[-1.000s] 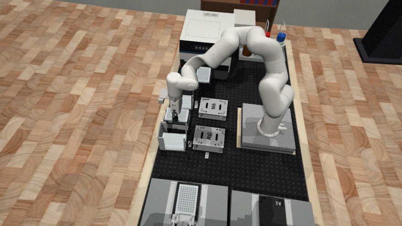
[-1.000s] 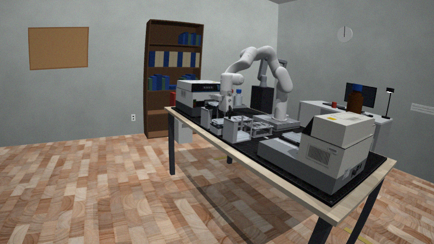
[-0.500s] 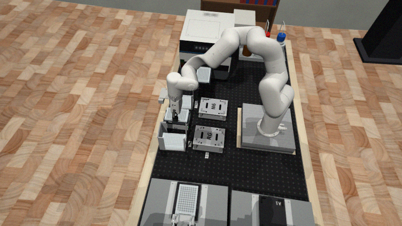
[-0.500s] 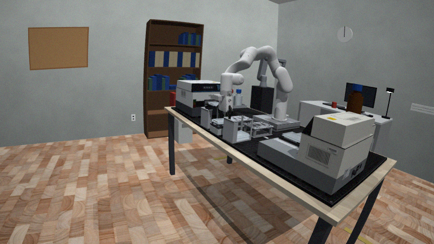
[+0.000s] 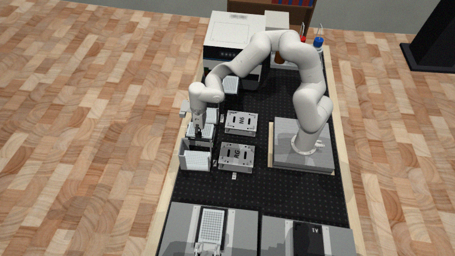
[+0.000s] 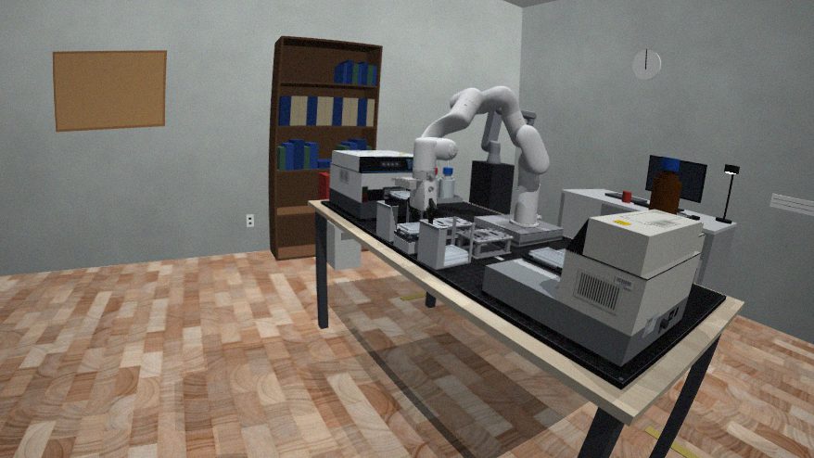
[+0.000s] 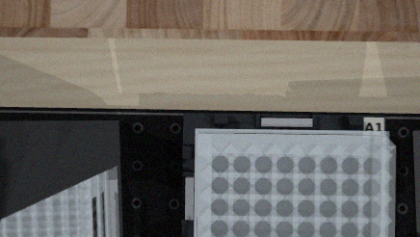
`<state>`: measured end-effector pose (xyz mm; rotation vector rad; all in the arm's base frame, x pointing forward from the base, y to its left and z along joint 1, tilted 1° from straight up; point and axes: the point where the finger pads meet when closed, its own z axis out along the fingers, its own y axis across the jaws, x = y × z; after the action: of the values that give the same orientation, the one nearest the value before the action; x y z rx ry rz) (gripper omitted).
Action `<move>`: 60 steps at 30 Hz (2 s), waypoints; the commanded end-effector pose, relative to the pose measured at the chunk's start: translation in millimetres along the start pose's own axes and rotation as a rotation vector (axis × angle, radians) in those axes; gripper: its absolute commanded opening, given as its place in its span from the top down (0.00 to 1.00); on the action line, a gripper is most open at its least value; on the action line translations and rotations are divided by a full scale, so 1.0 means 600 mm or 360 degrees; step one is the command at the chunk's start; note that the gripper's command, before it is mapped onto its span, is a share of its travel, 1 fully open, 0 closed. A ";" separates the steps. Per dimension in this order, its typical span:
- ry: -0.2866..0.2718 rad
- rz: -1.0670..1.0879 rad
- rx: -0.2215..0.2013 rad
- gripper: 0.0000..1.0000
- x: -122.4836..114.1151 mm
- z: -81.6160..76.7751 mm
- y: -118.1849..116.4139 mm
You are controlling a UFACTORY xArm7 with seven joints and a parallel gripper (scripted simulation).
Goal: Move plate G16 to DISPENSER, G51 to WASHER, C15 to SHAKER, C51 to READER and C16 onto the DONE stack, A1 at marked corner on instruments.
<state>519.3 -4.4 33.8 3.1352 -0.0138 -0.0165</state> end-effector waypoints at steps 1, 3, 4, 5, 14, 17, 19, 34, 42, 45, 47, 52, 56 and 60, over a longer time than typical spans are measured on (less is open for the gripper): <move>0.0009 0.0000 -0.0001 1.00 0.003 -0.001 0.000; 0.0009 0.0000 -0.0001 1.00 0.003 0.000 0.000; 0.0009 0.0000 -0.0001 1.00 0.003 0.001 0.000; 0.0009 0.0000 -0.0001 1.00 0.003 0.001 0.000; 0.0009 0.0000 -0.0001 1.00 0.003 0.005 0.000; 0.0009 0.0000 -0.0001 1.00 0.003 0.007 0.000; 0.0009 0.0000 -0.0001 1.00 0.003 0.008 0.000; 0.0009 0.0000 -0.0001 1.00 0.003 0.012 0.000; 0.0009 0.0000 -0.0001 0.00 0.003 0.012 0.000; 0.0009 0.0000 -0.0001 0.00 0.003 0.012 0.000; 0.0009 0.0000 -0.0001 0.00 0.003 0.012 0.000; 0.0009 0.0000 -0.0001 0.00 0.003 0.012 0.000; 0.0009 0.0000 -0.0001 0.00 0.003 0.007 0.000; 0.0009 0.0000 -0.0001 0.00 0.003 0.003 0.000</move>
<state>519.4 -4.5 26.8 3.1352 -0.0138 -0.0160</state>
